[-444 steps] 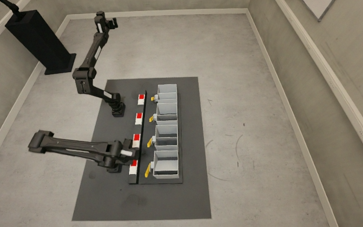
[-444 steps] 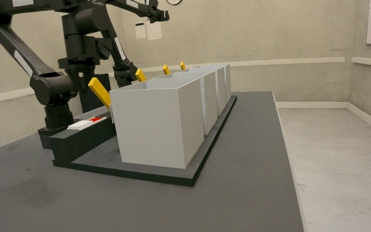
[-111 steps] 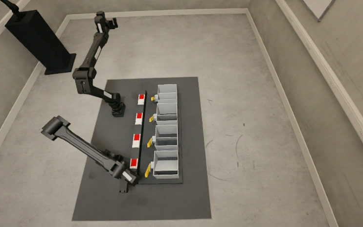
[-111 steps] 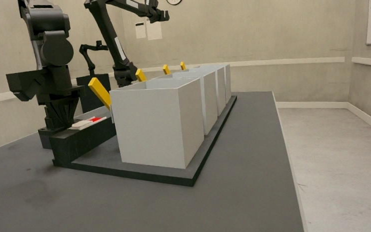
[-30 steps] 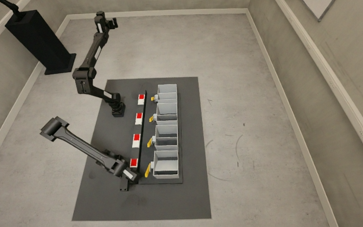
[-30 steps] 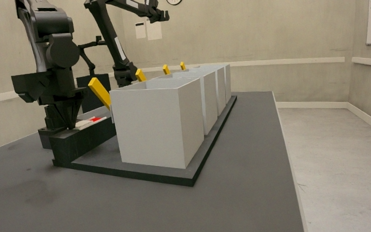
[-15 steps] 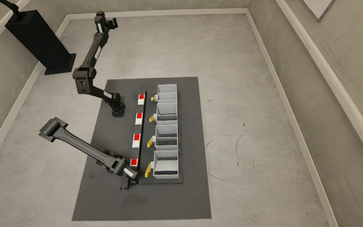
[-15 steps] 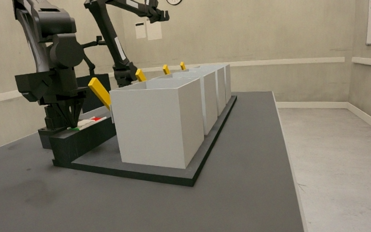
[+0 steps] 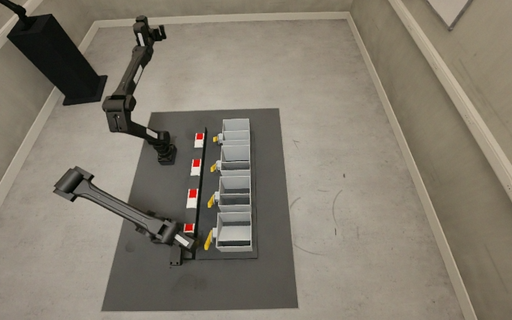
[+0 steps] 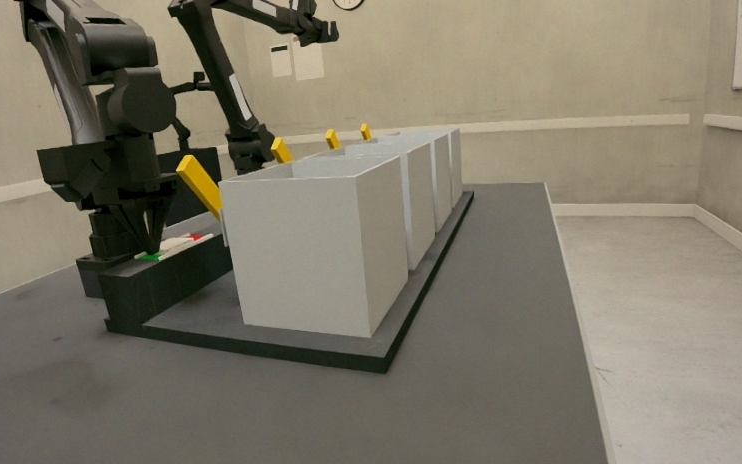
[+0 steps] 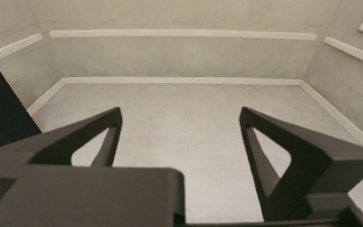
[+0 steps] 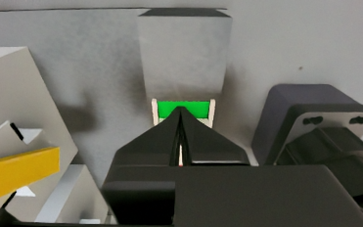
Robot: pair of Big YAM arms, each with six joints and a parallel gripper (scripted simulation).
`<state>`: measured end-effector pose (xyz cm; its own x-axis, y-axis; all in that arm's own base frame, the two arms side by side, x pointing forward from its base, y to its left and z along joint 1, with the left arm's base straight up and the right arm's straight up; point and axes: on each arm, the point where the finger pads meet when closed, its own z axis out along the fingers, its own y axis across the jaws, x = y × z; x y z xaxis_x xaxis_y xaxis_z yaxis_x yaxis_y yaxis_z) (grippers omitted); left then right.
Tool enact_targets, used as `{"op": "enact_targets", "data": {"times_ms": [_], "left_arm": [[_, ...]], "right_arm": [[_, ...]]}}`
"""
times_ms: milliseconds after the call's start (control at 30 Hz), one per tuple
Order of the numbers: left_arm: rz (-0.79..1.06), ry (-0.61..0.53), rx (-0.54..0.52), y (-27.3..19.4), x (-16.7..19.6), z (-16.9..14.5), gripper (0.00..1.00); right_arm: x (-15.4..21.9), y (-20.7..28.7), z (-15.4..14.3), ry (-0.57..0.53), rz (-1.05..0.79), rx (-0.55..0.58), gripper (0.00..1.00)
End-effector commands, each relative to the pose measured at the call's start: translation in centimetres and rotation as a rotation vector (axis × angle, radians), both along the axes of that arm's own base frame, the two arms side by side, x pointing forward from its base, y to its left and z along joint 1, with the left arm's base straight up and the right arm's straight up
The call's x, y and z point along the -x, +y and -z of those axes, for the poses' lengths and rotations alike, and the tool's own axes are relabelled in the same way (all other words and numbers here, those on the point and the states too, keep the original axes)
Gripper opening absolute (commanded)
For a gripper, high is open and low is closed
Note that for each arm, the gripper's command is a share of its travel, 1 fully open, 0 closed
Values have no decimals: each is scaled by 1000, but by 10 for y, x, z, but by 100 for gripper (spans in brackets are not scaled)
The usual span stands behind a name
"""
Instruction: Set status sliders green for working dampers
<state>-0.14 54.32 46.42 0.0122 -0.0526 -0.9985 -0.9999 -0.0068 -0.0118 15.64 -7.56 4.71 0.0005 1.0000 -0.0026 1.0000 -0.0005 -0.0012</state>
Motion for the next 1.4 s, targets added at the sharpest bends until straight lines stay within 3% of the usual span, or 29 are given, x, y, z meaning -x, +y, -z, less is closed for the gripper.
{"op": "enact_targets", "data": {"times_ms": [0,1367], "left_arm": [[-3,12,-53,2,4,-36,100],[-3,12,-53,2,4,-36,100]], "right_arm": [[-2,4,-3,-6,7,-2,0],[-2,23,-3,-5,7,-3,0]]}}
